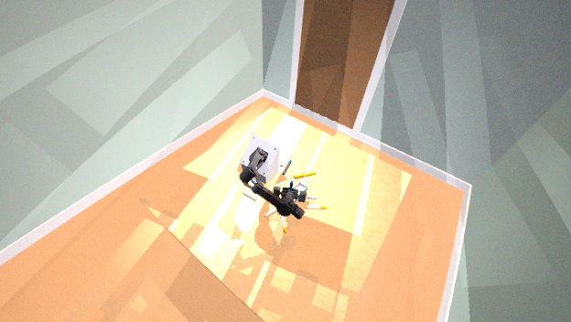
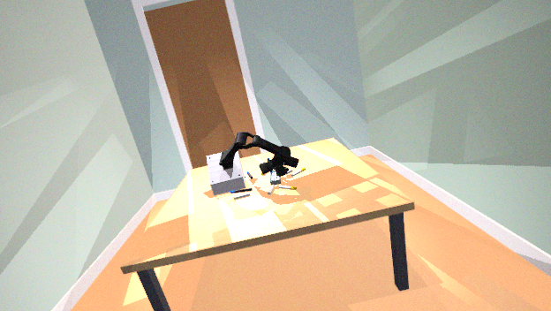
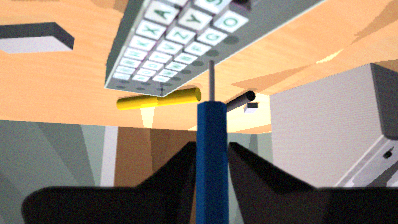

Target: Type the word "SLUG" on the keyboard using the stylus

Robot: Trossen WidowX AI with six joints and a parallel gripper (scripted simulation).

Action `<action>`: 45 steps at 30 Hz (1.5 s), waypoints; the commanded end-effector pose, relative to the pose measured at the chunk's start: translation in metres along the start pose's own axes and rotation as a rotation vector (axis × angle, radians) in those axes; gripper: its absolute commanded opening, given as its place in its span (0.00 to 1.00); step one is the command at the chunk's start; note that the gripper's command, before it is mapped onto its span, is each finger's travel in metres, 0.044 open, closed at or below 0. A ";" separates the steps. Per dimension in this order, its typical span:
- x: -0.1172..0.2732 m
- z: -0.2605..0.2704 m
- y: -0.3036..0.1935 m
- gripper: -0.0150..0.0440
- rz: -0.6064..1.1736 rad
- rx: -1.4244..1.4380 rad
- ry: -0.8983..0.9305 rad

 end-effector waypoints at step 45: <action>-0.009 0.003 0.016 0.39 -0.005 0.006 -0.002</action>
Point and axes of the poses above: the point midway between the two fingers, 35 mm back from their tips, its own x axis back along the fingers, its own z axis across the jaws, y = z × x, the point moved 1 cm from there along x, back along the fingers, and after that the axes turned 7 degrees about -x, right-handed, at the moved point
